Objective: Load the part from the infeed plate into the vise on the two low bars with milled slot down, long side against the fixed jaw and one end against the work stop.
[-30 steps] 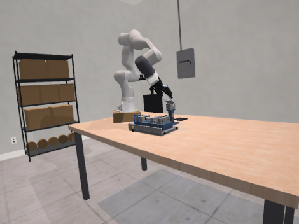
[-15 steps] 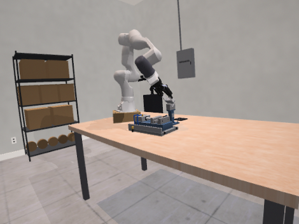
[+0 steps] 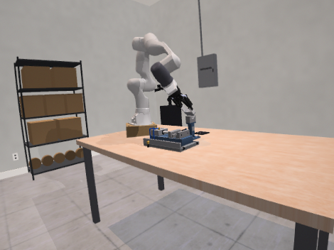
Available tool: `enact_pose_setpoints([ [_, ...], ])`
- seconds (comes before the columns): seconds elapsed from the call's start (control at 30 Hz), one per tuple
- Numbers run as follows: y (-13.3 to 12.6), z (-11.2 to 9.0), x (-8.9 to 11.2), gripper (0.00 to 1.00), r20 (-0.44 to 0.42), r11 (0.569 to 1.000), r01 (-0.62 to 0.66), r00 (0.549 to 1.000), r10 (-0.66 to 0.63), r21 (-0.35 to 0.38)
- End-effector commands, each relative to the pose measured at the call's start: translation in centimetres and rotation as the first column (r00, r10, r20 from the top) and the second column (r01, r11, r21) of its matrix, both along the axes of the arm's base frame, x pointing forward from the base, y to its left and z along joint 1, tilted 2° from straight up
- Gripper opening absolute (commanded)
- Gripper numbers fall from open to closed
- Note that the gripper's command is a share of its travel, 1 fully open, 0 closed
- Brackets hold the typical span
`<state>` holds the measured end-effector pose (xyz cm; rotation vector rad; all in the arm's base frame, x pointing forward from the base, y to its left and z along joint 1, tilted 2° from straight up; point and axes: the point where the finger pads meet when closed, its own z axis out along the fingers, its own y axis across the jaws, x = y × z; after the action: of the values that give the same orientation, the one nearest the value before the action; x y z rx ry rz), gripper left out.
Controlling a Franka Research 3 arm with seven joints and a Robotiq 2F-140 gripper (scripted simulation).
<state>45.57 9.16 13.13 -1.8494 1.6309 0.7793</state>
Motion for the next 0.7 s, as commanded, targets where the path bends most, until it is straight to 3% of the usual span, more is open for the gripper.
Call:
enact_pose_setpoints([
  [0.0,-0.1,0.13,-0.05,0.0,-0.003,1.0,0.002,1.0,-0.002,0.001],
  [0.67,0.0,0.14,-0.04,0.0,0.0,1.0,0.003,1.0,-0.003,-0.022],
])
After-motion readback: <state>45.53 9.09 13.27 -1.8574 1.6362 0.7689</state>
